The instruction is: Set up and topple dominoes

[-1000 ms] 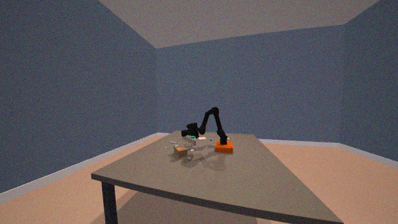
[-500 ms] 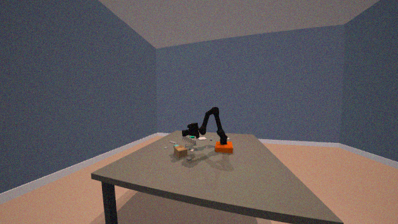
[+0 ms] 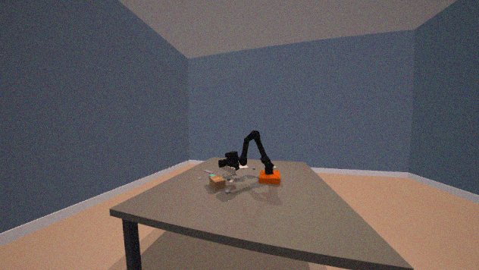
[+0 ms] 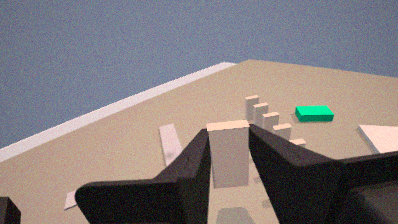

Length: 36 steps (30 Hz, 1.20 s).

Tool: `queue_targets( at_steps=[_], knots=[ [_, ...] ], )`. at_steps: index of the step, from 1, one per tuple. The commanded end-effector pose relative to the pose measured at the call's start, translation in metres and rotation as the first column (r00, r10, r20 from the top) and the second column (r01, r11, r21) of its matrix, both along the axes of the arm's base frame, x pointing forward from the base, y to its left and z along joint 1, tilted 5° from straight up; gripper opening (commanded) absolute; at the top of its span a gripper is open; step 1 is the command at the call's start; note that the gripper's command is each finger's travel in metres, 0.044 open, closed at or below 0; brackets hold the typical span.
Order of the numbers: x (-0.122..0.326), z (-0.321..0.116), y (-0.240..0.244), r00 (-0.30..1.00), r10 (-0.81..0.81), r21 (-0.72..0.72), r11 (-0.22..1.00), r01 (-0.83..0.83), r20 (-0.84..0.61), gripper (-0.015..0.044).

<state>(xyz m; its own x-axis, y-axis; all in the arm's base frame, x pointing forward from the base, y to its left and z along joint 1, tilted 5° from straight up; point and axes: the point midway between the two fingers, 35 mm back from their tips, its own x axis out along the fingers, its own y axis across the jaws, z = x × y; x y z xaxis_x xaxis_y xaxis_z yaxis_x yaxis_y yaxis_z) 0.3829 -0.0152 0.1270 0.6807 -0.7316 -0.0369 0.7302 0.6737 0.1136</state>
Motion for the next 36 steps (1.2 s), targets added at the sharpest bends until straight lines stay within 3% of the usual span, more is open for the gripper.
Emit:
queue_targets(
  at_steps=[1,25,36],
  knots=[
    [0.003,-0.013,0.000,1.000,0.002,-0.005,1.000,-0.002,-0.008,0.0107],
    [0.007,-0.085,-0.003,1.000,0.006,-0.003,1.000,-0.006,-0.008,0.0107],
    [0.006,-0.087,-0.003,1.000,0.006,-0.003,1.000,-0.006,-0.008,0.0107]
  ],
)
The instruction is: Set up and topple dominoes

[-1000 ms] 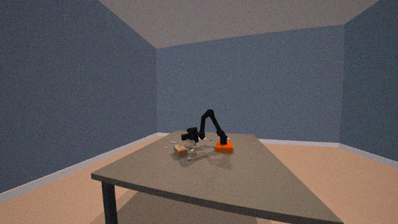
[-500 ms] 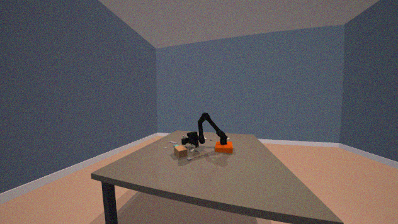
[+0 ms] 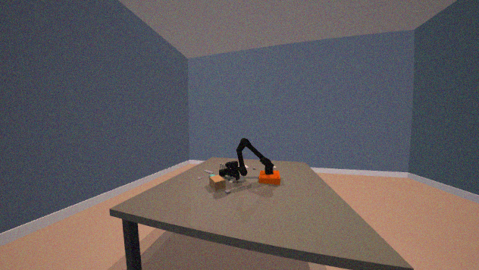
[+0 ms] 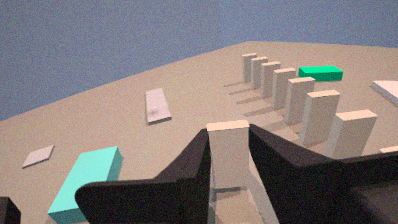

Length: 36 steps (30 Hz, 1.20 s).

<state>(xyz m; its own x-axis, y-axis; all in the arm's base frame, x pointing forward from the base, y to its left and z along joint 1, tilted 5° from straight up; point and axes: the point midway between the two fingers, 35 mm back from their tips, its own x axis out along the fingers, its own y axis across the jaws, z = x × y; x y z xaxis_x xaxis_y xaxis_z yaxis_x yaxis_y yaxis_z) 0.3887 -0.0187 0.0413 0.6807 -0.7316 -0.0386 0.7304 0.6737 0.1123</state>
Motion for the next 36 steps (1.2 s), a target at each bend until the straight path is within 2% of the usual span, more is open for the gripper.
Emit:
queue_targets(
  at_steps=[1,14,18,24,29,36],
  knots=[
    [0.001,-0.001,0.000,1.000,0.006,-0.004,1.000,-0.006,-0.005,0.0107],
    [0.001,-0.001,0.000,1.000,0.006,-0.004,1.000,-0.006,-0.005,0.0440],
    [0.001,0.004,0.000,1.000,0.005,-0.003,1.000,-0.005,-0.005,0.0440],
    [-0.005,0.048,-0.001,1.000,0.001,0.000,1.000,-0.001,-0.001,0.0440],
    [-0.003,0.049,-0.001,1.000,0.005,0.000,1.000,-0.005,-0.006,0.0440],
    [0.071,0.048,-0.001,0.964,0.168,0.102,0.983,-0.149,-0.208,0.0440]
  ],
)
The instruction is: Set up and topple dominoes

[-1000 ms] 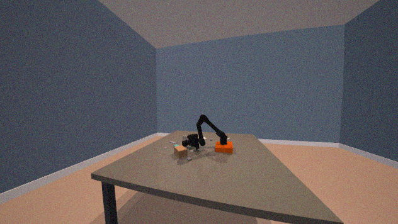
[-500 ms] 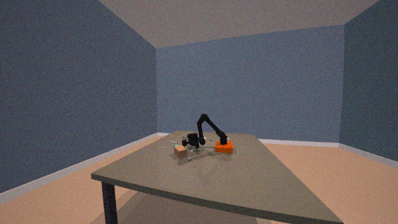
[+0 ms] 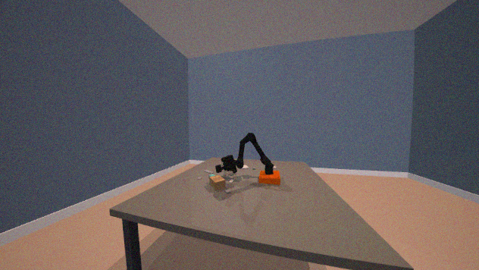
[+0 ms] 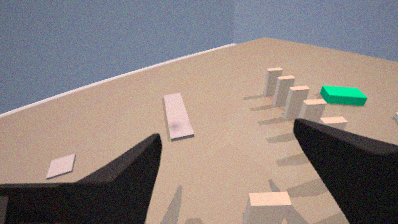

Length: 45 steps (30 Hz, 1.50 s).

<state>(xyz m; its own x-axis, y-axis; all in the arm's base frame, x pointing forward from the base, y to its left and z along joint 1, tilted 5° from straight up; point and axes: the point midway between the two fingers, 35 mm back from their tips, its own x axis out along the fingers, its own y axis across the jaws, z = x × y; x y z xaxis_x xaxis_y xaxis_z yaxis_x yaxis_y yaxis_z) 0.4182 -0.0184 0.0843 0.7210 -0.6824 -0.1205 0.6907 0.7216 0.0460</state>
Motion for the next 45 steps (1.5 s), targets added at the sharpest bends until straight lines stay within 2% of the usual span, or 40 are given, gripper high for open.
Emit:
queue_targets(
  at_steps=[1,5,13,23,31,38,45],
  knots=[
    [0.049,0.002,-0.002,0.982,0.114,0.106,0.989,-0.099,-0.152,0.0440],
    [0.068,-0.005,-0.010,0.930,0.195,0.242,0.963,-0.121,-0.310,0.0440],
    [0.079,0.009,-0.020,0.876,0.287,0.447,0.889,-0.094,-0.387,0.0440],
    [0.055,0.024,-0.027,0.790,0.365,0.643,0.765,0.048,-0.493,0.0440],
    [0.014,0.040,-0.027,0.702,0.415,0.736,0.637,0.231,-0.579,0.0440],
    [-0.016,0.050,-0.024,0.634,0.439,0.744,0.566,0.355,-0.636,0.0440],
    [-0.018,0.051,-0.024,0.630,0.441,0.744,0.561,0.363,-0.640,0.0440]
  ],
)
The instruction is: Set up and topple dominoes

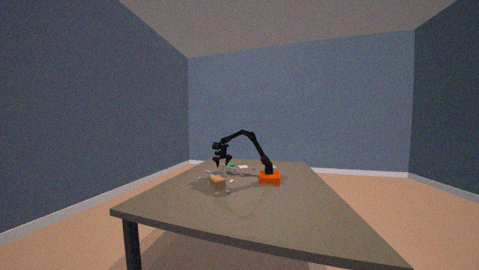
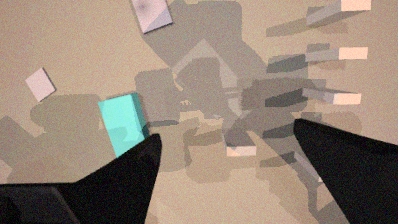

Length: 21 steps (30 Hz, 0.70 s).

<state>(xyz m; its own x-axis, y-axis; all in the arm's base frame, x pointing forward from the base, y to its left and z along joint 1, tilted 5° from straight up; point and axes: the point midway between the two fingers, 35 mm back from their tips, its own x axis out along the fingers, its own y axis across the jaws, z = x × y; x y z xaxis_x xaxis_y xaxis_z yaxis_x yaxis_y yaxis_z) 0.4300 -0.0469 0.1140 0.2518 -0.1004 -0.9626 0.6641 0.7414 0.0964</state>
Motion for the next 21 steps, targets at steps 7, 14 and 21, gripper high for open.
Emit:
queue_targets(
  at_steps=[7,14,21],
  knots=[
    [-0.030,0.021,0.005,0.989,-0.063,0.131,0.988,0.081,-0.132,0.0440],
    [-0.024,-0.016,0.005,0.989,-0.063,0.131,0.988,0.081,-0.132,0.0440],
    [-0.022,-0.044,0.006,0.989,-0.063,0.131,0.988,0.081,-0.132,0.0440]
  ],
)
